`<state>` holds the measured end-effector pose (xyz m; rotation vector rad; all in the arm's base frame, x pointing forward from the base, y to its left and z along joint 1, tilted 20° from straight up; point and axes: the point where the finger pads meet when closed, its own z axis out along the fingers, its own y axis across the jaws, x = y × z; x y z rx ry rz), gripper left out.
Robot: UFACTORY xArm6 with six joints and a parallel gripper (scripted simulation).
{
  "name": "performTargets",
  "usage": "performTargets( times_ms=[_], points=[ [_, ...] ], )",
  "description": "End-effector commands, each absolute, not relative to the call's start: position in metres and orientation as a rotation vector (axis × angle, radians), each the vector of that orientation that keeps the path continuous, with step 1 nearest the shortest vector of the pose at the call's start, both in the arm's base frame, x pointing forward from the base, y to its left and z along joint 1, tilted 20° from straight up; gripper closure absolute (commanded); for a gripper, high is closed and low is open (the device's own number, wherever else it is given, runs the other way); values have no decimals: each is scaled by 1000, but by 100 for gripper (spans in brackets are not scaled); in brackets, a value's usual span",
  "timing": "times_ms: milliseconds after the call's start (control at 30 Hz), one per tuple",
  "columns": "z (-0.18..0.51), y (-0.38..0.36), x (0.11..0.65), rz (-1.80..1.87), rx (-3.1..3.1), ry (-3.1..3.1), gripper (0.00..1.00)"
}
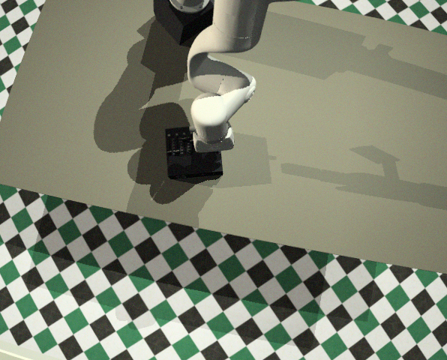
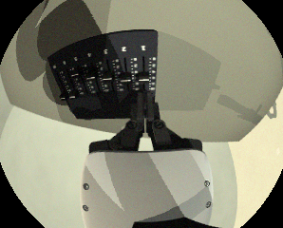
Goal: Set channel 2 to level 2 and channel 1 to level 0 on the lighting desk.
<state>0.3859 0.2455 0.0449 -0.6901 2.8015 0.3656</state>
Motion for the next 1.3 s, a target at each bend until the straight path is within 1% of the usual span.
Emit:
performTargets(
  times_ms=[0, 1267],
  points=[
    [44, 247, 387, 367, -689, 2798, 100],
    [41, 247, 388, 367, -689, 2798, 100]
  ],
)
